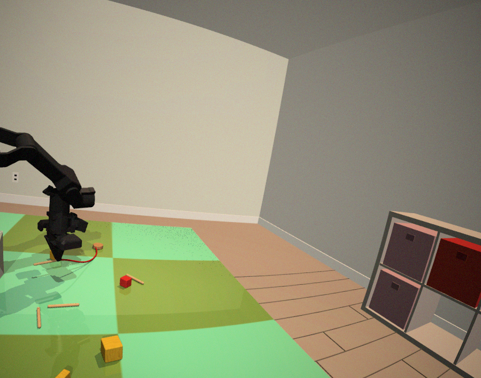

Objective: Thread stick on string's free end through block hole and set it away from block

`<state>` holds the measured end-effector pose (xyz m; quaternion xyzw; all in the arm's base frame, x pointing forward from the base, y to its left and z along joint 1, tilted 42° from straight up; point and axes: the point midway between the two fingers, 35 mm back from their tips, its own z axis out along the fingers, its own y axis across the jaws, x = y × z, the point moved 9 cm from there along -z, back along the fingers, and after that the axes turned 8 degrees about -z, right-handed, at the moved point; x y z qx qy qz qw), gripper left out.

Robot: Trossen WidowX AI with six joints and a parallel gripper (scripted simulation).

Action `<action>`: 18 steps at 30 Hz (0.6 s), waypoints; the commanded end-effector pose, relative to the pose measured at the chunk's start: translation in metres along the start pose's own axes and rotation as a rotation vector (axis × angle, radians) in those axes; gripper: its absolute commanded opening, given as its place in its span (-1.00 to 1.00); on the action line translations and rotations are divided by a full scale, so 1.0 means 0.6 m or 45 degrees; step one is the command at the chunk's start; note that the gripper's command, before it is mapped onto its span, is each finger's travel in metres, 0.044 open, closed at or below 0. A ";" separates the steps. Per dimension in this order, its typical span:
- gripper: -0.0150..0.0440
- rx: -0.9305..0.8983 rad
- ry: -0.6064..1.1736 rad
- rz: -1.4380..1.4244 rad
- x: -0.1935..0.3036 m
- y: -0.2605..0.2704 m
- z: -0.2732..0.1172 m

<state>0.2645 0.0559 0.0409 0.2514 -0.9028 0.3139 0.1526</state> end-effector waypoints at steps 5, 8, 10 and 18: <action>-0.49 -0.001 0.001 0.001 0.000 0.000 0.000; -0.49 -0.001 0.001 0.004 0.000 0.000 0.000; -0.49 0.000 0.001 0.030 -0.003 -0.001 0.000; -0.49 0.000 0.000 0.184 -0.020 -0.004 -0.003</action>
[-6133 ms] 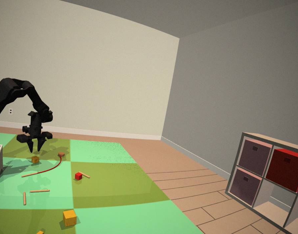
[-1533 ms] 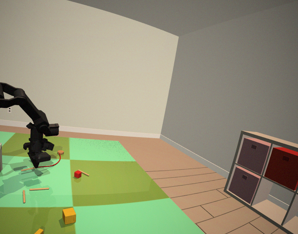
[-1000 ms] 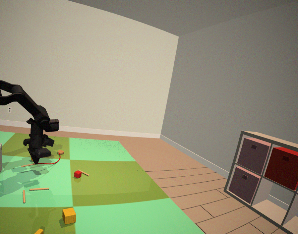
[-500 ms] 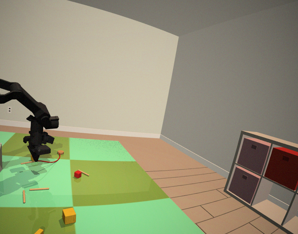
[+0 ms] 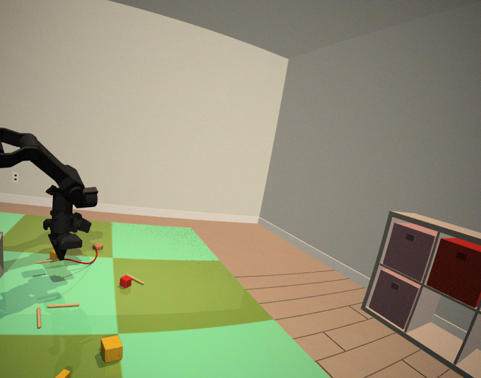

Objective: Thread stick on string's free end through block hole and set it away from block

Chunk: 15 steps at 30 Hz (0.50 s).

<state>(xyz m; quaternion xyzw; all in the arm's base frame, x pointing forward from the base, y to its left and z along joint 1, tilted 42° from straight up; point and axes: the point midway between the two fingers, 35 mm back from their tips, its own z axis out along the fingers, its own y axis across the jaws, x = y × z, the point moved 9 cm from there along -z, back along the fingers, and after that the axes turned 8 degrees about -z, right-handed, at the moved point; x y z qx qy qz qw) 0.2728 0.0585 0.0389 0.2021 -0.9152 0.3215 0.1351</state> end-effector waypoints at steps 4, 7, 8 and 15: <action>-0.49 0.000 0.000 0.124 -0.014 -0.001 -0.002; -0.49 0.000 0.000 0.182 -0.021 -0.002 -0.003; -0.49 0.000 0.000 0.202 -0.023 -0.002 -0.003; -0.49 0.001 -0.001 0.340 -0.038 -0.003 -0.004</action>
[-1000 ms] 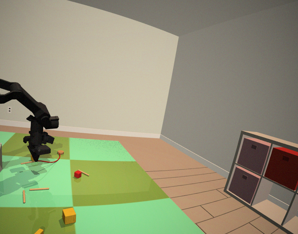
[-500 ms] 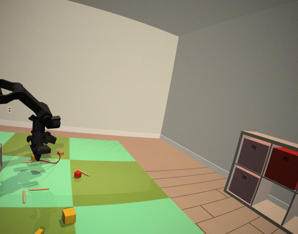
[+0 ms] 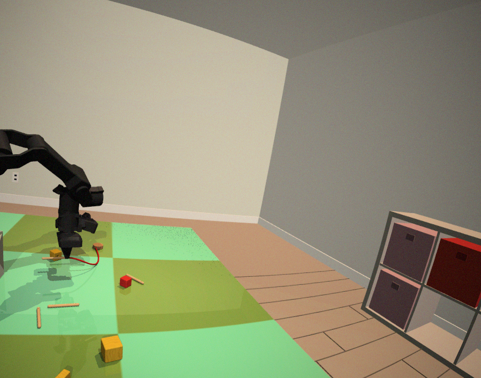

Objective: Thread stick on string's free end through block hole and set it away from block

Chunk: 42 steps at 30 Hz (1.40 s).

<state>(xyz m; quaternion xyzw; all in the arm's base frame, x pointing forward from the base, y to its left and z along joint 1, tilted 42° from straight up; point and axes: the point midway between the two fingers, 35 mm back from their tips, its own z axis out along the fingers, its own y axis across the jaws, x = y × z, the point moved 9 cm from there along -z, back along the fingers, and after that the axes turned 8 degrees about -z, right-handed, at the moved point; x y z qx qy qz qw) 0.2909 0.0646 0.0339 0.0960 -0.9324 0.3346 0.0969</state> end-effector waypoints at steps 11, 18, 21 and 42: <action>-0.49 0.001 0.000 0.268 -0.029 0.005 -0.002; -0.49 0.001 -0.001 0.410 -0.044 0.009 -0.003; -0.49 0.001 -0.001 0.471 -0.051 0.010 -0.003; -0.49 0.000 -0.003 0.908 -0.095 0.021 -0.003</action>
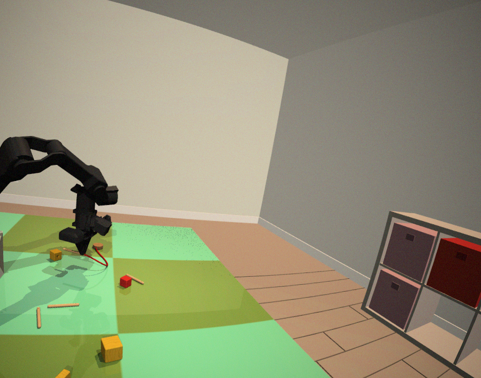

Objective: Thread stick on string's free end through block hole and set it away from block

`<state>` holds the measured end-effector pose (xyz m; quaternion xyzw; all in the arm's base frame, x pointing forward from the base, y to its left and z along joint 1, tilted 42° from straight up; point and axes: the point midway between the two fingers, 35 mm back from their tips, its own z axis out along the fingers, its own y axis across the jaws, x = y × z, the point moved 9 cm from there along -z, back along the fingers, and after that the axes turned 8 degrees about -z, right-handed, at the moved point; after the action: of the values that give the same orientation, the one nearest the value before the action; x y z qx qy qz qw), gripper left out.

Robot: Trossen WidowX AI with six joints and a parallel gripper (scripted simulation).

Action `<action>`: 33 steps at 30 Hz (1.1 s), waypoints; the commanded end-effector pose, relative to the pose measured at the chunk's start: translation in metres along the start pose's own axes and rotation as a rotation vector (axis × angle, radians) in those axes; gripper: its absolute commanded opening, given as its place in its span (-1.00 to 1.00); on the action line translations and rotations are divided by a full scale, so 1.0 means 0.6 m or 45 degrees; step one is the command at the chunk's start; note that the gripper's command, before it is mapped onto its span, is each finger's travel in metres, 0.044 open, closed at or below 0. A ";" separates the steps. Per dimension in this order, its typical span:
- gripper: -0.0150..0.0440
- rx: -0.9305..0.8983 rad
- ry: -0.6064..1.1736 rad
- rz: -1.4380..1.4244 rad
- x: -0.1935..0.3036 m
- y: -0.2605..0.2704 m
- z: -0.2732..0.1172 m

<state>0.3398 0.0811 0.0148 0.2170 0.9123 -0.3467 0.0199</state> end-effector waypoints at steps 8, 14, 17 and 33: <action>-0.49 0.002 -0.003 0.221 -0.014 0.018 0.001; -0.49 0.002 -0.003 0.348 -0.021 0.029 0.002; -0.49 0.002 -0.003 0.412 -0.024 0.034 0.003; -0.49 0.000 -0.004 0.507 -0.045 0.034 0.004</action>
<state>0.3700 0.0855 0.0034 0.3930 0.8515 -0.3357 0.0885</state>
